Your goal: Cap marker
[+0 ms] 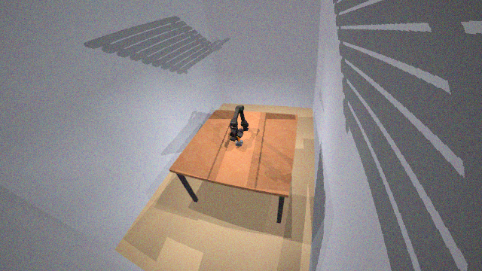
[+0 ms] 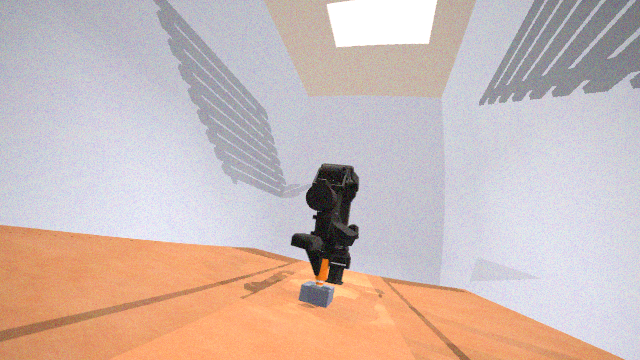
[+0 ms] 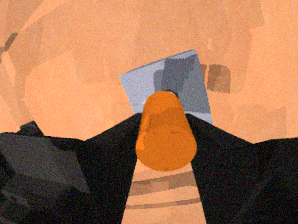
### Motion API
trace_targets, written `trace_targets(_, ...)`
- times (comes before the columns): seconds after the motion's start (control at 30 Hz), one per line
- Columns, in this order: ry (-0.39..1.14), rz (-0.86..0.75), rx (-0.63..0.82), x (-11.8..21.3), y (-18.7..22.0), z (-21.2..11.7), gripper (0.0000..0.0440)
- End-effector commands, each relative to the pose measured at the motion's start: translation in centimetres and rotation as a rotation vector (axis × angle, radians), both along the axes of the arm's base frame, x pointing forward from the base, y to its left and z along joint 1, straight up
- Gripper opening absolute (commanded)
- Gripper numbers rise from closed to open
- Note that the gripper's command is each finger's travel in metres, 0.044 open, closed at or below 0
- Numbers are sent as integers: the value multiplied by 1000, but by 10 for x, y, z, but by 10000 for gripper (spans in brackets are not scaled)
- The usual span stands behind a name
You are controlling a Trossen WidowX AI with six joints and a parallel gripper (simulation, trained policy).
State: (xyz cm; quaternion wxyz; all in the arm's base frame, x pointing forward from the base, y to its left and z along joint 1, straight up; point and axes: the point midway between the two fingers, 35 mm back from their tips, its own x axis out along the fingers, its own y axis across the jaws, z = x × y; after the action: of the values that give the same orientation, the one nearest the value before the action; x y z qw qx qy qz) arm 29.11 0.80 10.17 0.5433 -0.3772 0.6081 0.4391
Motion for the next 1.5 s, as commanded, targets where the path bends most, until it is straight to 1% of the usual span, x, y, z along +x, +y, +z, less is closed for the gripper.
trace_targets(0.0, 50, 21, 12, -8, 4, -17, 10)
trace_targets(0.57, 22, 82, 9, -8, 4, -30, 30)
trace_targets(0.6, 24, 84, 8, -8, 4, -32, 56)
trace_targets(0.67, 31, 93, 12, -12, 4, -33, 63)
trace_targets(1.47, -50, 198, -14, -5, -5, -33, 114)
